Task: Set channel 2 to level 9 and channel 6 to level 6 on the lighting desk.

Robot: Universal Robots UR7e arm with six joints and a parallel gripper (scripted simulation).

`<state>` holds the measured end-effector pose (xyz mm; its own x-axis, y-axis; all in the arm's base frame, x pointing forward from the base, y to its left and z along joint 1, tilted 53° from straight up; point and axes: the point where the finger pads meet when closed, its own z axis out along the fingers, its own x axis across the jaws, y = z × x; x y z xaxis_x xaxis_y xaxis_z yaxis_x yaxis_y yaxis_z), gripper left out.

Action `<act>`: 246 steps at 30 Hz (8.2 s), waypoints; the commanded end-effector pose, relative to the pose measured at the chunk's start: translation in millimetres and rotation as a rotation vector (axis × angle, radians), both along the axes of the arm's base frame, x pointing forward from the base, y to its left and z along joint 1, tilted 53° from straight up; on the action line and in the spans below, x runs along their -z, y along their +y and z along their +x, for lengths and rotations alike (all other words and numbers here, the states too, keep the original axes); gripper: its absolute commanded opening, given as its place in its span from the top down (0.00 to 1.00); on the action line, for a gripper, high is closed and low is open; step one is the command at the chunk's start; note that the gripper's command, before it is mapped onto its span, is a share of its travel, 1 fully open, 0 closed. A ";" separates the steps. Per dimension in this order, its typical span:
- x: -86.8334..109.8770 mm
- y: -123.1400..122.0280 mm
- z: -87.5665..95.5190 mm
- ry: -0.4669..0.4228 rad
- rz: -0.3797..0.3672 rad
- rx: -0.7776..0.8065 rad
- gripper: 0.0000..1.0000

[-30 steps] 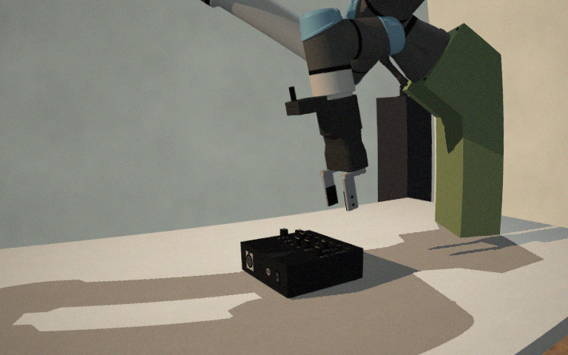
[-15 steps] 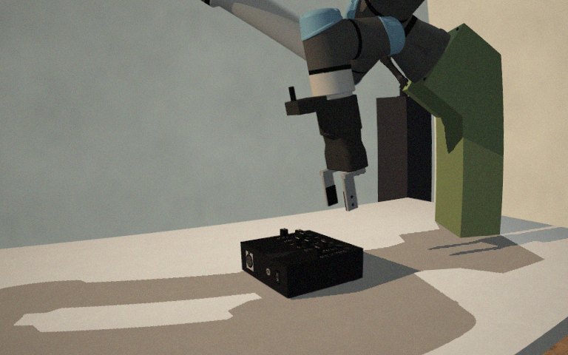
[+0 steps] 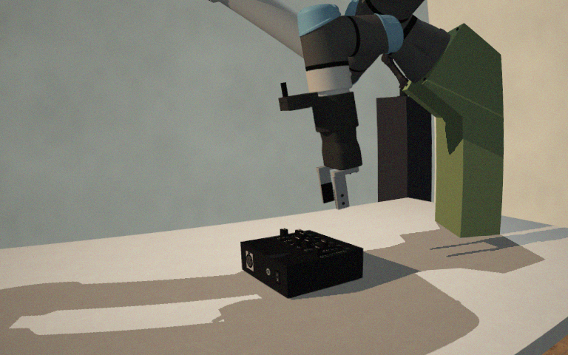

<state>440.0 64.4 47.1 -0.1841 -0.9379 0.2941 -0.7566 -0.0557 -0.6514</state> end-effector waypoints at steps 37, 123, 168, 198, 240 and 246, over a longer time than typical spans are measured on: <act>-79.0 37.3 6.0 -0.520 0.851 0.775 0.00; -1.6 47.0 34.8 -0.949 1.960 1.844 0.00; 4.3 48.1 37.3 -0.972 2.029 1.913 1.00; 8.9 46.0 42.8 -0.972 2.029 1.913 1.00; 19.1 41.2 55.1 -0.972 2.029 1.913 1.00; 19.1 41.2 55.1 -0.972 2.029 1.913 1.00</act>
<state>495.1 105.3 27.6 0.0377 0.9112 -0.4103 0.6692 0.2819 0.6876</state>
